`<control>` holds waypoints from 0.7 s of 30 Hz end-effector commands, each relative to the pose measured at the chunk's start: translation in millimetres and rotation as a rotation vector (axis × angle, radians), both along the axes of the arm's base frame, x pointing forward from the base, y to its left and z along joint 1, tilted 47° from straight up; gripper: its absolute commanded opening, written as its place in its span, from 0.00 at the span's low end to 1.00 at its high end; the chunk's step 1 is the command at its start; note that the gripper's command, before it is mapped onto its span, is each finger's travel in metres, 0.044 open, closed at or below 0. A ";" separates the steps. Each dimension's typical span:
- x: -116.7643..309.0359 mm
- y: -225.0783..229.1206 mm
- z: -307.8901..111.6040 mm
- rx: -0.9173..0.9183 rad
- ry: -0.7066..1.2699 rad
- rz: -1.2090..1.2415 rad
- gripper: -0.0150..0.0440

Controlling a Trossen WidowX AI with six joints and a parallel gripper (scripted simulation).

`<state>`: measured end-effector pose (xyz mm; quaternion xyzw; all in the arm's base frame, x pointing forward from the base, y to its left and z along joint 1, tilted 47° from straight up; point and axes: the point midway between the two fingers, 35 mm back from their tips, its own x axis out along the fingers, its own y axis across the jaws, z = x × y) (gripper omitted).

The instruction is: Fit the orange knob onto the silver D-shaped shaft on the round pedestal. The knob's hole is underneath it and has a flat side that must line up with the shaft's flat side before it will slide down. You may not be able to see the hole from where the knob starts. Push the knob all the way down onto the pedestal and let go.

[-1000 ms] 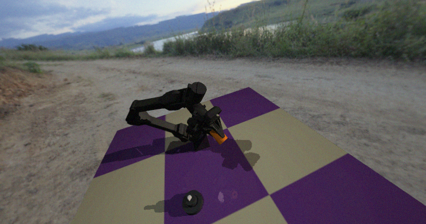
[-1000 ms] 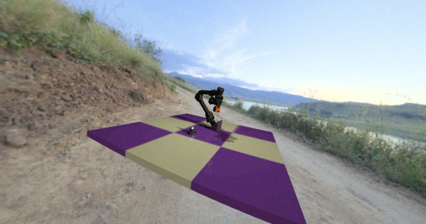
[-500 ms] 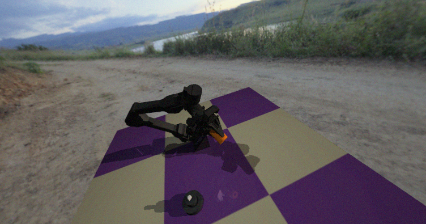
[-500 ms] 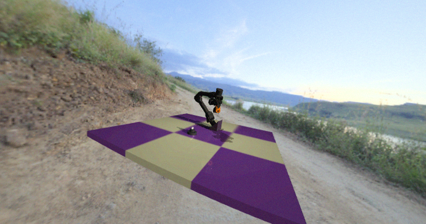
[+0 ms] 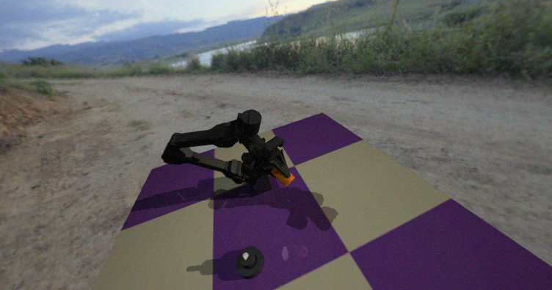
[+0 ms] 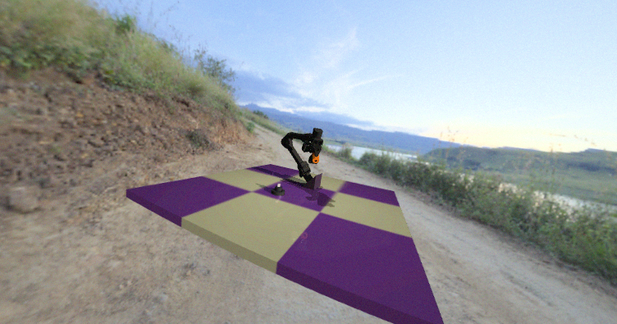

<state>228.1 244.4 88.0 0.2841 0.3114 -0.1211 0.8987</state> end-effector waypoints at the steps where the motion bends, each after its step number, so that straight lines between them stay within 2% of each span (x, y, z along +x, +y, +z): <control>1: 0.4 1.1 0.8 0.008 -0.001 -0.003 0.25; 21: 1.0 -2.4 -1.5 0.005 0.001 -0.008 0.25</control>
